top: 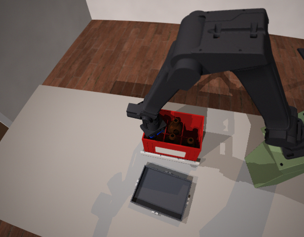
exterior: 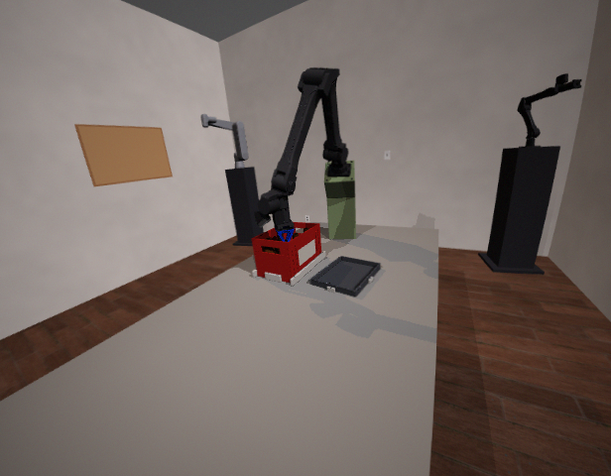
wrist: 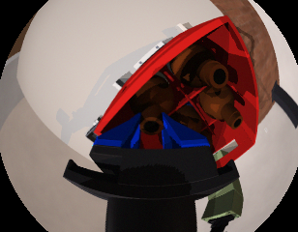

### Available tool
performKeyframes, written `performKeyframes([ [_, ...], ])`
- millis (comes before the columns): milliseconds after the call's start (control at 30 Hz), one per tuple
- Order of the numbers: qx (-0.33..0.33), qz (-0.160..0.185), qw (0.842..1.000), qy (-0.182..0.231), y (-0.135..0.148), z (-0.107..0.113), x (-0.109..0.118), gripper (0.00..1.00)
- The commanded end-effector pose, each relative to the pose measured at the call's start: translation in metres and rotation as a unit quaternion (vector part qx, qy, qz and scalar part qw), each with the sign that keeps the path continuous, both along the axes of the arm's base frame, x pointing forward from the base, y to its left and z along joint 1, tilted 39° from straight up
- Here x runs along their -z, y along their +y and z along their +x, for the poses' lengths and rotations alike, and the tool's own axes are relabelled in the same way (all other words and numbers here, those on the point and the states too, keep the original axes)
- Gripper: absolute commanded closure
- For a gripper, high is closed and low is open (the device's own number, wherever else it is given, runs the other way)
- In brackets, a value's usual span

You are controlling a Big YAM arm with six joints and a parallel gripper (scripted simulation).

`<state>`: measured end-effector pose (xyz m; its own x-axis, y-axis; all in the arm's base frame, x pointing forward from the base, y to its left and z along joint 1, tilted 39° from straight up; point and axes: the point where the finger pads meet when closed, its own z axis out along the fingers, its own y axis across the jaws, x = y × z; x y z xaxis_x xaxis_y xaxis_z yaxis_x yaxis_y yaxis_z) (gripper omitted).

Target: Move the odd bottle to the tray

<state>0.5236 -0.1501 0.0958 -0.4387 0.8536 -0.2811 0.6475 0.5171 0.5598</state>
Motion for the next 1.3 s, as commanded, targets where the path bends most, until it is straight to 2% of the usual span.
performKeyframes([
  [0,0.004,-0.004,1.0,-0.011,-0.006,-0.002,-0.017,1.0],
  [1267,0.001,-0.005,1.0,-0.008,-0.007,-0.029,-0.037,1.0],
])
